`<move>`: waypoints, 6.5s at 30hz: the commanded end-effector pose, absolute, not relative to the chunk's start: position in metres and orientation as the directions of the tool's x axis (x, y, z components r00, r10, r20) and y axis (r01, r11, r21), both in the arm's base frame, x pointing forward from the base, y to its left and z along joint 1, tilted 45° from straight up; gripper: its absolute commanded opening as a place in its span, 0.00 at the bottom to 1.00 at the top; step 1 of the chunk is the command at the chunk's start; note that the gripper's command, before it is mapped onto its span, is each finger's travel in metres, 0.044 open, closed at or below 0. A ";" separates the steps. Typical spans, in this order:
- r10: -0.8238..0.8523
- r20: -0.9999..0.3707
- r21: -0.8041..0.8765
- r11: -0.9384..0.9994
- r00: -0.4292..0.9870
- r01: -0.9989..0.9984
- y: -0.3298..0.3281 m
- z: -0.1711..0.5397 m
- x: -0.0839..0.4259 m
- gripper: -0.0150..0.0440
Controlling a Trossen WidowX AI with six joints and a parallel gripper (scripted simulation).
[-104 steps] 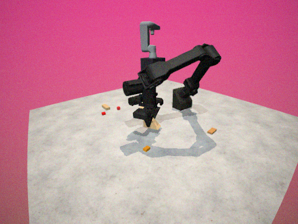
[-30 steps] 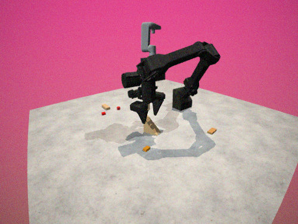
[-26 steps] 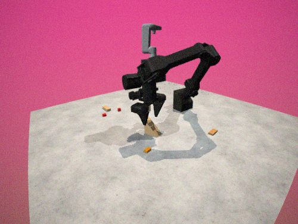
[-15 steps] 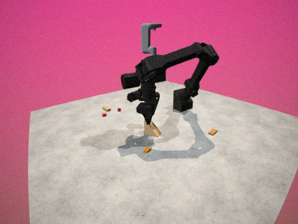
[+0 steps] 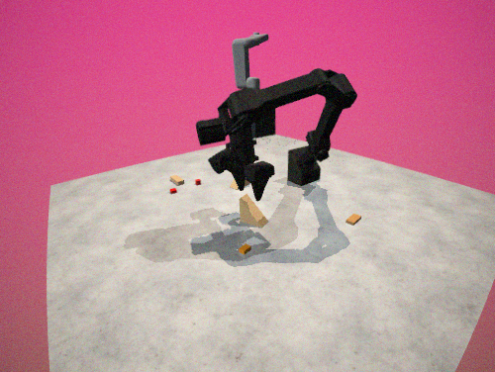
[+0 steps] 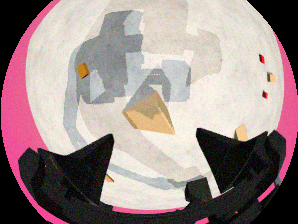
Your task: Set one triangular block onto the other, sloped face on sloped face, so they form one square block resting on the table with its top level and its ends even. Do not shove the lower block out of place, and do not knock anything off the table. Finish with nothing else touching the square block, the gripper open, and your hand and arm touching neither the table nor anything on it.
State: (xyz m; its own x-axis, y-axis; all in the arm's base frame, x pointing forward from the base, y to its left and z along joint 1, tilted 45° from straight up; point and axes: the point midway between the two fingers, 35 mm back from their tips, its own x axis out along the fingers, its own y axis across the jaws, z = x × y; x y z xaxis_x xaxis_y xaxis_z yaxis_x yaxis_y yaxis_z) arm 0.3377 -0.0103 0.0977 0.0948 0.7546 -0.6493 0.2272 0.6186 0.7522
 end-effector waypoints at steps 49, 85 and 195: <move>0.874 -0.472 -0.259 -0.007 0.120 -0.966 -0.053 0.098 0.345 1.00; 0.881 -0.465 -0.276 -0.051 0.087 -0.960 -0.002 0.071 0.353 1.00; -0.180 -0.941 -0.277 -0.082 0.287 -0.957 0.076 0.126 0.327 0.25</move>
State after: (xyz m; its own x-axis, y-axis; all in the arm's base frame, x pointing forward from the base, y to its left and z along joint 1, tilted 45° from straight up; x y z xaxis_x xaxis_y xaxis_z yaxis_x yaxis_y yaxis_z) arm 0.3264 0.0721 0.1213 0.2762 -0.0965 -0.9562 -0.9593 -0.0889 -0.2682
